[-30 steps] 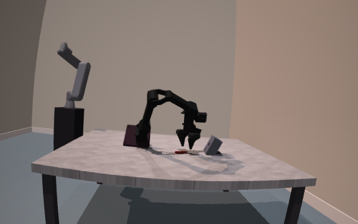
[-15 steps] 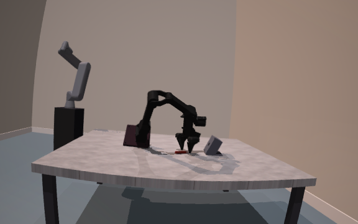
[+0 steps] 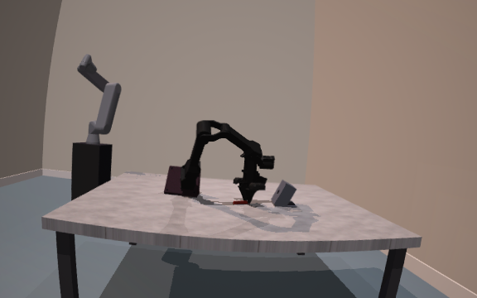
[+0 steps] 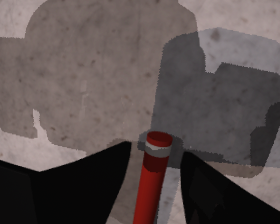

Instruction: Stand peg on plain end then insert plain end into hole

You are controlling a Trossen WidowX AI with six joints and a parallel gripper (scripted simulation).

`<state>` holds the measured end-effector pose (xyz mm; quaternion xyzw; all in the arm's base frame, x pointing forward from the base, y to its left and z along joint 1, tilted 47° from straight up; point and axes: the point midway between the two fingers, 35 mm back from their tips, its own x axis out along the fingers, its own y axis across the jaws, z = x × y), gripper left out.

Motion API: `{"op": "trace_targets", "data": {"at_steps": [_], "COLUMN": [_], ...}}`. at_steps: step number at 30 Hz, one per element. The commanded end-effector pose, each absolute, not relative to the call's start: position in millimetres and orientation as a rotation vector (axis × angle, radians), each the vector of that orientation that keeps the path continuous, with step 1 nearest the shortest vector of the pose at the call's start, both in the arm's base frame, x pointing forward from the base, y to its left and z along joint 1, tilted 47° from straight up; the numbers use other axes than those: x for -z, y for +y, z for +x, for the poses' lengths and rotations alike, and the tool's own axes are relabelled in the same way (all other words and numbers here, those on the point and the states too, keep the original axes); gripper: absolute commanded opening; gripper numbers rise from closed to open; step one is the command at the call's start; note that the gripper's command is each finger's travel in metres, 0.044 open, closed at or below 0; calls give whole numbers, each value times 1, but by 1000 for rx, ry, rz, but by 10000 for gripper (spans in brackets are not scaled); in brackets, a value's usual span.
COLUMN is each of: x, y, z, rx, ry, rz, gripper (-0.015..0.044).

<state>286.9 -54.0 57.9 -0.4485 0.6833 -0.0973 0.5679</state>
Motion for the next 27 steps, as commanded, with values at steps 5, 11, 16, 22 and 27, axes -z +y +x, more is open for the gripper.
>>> {"op": "trace_targets", "data": {"at_steps": [5, 11, 16, 22, 27], "x": [-58, -58, -58, -58, -60], "y": [-55, -55, -55, -55, -53], "z": [287, 287, 287, 287, 286], "rx": [228, 228, 228, 228, 210], "ry": [1606, 1606, 1606, 1606, 1577], "rz": [-1059, -1059, -1059, -1059, -1053], "gripper": [110, 90, 57, 51, 51]}}
